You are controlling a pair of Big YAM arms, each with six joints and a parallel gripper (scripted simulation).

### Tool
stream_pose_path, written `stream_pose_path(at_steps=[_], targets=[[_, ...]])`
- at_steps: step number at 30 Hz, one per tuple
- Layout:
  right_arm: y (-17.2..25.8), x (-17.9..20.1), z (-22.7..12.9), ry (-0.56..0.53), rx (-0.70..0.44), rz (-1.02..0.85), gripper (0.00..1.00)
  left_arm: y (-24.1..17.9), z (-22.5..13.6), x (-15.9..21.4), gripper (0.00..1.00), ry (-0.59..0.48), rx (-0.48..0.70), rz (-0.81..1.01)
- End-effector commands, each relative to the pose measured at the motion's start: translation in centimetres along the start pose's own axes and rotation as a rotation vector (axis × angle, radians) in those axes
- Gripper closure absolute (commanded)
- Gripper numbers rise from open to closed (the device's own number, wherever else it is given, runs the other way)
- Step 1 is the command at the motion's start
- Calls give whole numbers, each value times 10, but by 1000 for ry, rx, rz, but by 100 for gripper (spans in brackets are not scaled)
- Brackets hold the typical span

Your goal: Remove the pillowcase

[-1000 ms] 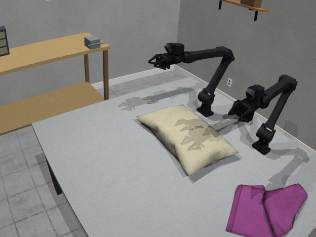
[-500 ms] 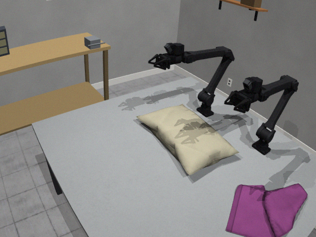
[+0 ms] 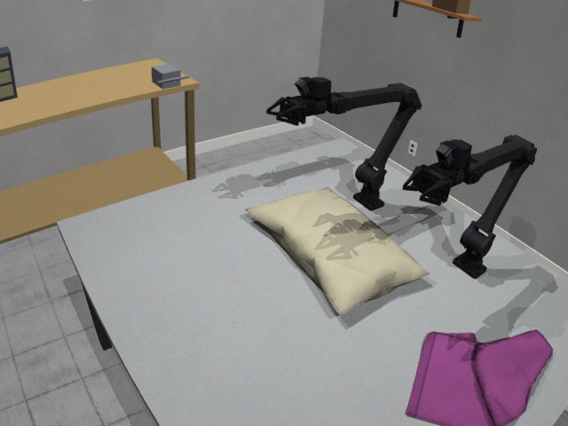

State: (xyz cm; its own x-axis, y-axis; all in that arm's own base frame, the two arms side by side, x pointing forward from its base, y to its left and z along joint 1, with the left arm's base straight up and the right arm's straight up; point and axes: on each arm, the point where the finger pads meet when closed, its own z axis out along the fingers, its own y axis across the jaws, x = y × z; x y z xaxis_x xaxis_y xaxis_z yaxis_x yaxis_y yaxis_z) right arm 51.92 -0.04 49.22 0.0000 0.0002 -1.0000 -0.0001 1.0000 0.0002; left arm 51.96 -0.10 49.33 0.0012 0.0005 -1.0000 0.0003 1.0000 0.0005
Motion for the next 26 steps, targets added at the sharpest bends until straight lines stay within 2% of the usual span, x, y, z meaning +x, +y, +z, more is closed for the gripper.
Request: stream_pose_path(at_steps=[1, 11, 12, 13, 26], targets=[[-7, -21, -6, -36, 11, 8, 40, 8, -4, -10, 40, -23, -12, -7], [-7, -21, -5, -34, 11, 6, 40, 8, -4, -12, 40, -27, -11, -9], [-7, -21, -5, -34, 11, 6, 40, 2, -3, -21, 40, -40, -1, -5], [-7, -21, -5, -33, 11, 5, 40, 5, -4, -11, 40, -26, -6, -8], [-7, -21, -4, -32, 11, 4, 40, 5, -5, -12, 40, -29, -7, -8]])
